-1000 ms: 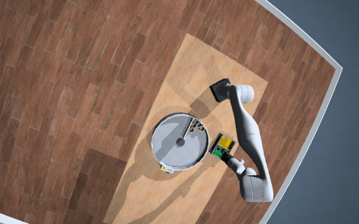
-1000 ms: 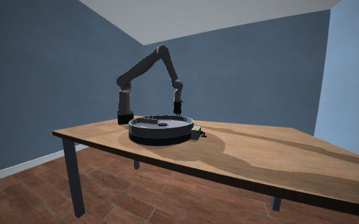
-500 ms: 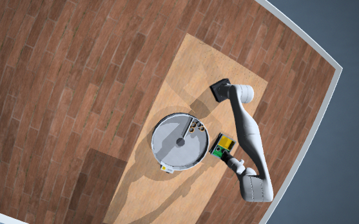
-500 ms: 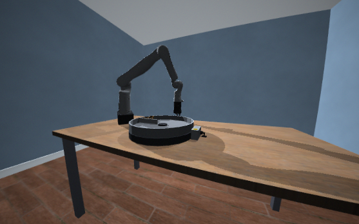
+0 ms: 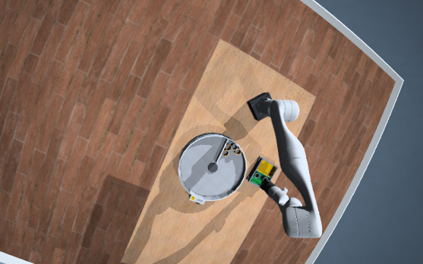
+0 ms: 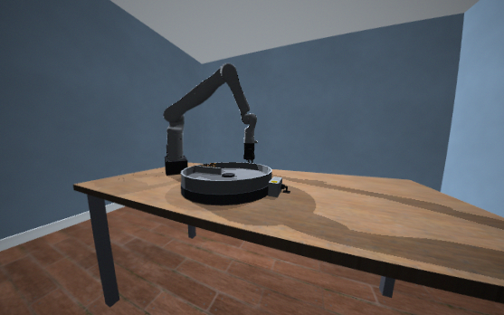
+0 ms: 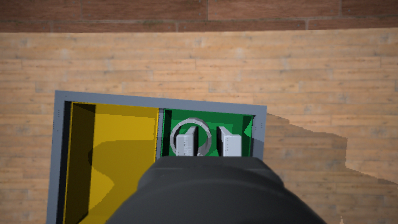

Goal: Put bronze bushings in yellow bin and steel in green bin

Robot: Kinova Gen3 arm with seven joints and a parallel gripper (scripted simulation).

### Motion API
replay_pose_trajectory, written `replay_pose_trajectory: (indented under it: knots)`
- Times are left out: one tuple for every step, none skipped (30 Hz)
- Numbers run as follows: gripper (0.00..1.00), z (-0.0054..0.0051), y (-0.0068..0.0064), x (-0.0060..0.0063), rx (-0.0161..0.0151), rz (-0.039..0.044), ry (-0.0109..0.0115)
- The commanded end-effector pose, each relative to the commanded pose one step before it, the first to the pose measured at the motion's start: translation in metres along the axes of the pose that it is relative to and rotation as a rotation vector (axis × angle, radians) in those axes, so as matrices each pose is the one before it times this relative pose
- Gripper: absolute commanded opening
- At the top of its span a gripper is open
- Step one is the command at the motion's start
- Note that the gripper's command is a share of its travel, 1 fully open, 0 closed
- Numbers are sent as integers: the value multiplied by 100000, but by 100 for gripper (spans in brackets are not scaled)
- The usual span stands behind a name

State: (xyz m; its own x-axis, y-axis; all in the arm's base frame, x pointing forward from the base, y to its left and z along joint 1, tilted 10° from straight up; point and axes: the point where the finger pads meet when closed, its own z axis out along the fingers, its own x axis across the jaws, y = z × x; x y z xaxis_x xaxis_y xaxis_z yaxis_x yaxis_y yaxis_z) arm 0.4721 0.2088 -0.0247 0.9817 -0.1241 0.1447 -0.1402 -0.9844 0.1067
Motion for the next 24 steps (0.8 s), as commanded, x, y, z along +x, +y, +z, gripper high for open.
replay_pose_trajectory:
  knots:
    - [47,-94,-51,61,120,-3,174]
    - [47,0,0,0,0,0,0]
    - [47,0,0,0,0,0,0]
    - [47,-92,-1,-50,-2,0,-4]
    - [47,-92,-1,-50,-2,0,-4]
    - [47,-92,-1,-50,-2,0,-4]
    - [47,-92,-1,-50,-2,0,-4]
    - [47,-92,-1,-50,-2,0,-4]
    - [47,0,0,0,0,0,0]
    - [47,0,0,0,0,0,0]
    - [47,0,0,0,0,0,0]
    - [47,0,0,0,0,0,0]
    - [47,0,0,0,0,0,0]
    - [47,0,0,0,0,0,0]
    - [47,0,0,0,0,0,0]
    - [47,0,0,0,0,0,0]
    - [47,0,0,0,0,0,0]
    - [47,-47,0,-9,-9,-5,-24]
    - [47,-61,0,1,1,1,3]
    - [47,-61,0,1,1,1,3]
    - [47,-61,0,1,1,1,3]
    - [47,-61,0,1,1,1,3]
    - [47,0,0,0,0,0,0]
    - [47,0,0,0,0,0,0]
